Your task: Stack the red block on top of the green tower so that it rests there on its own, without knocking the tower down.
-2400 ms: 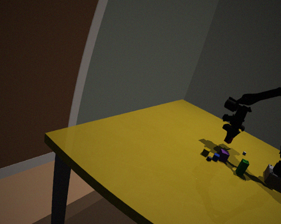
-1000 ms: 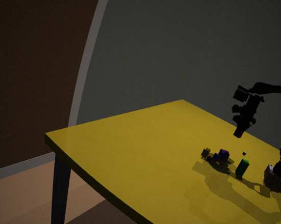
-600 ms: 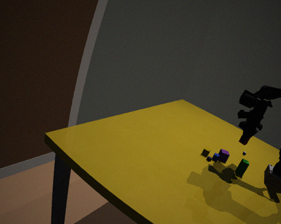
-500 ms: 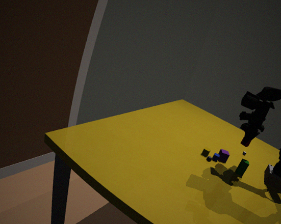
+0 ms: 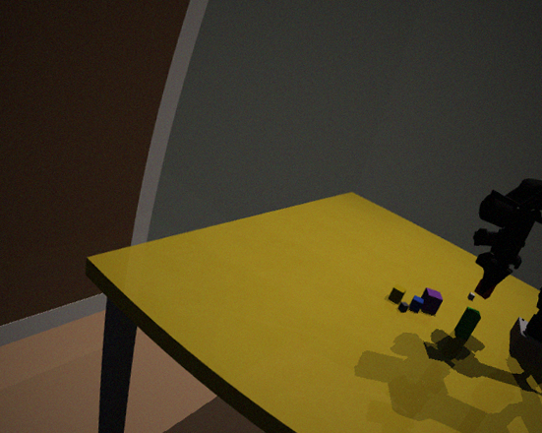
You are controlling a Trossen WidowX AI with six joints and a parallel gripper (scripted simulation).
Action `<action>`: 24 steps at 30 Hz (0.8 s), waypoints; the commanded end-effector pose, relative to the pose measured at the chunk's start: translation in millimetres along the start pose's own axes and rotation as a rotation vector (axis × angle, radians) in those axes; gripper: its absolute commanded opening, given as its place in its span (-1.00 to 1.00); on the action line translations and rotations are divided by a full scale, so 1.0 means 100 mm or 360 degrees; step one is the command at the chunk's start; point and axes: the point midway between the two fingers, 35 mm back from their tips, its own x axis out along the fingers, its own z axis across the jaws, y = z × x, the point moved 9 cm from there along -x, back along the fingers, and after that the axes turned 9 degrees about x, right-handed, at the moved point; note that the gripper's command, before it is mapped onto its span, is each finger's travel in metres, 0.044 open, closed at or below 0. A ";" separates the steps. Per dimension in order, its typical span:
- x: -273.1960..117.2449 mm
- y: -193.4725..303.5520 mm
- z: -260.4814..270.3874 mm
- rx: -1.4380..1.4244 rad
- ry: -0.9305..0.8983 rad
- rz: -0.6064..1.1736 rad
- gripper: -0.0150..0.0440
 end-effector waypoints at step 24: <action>0.47 0.04 -0.01 0.0004 0.0008 0.0011 -0.49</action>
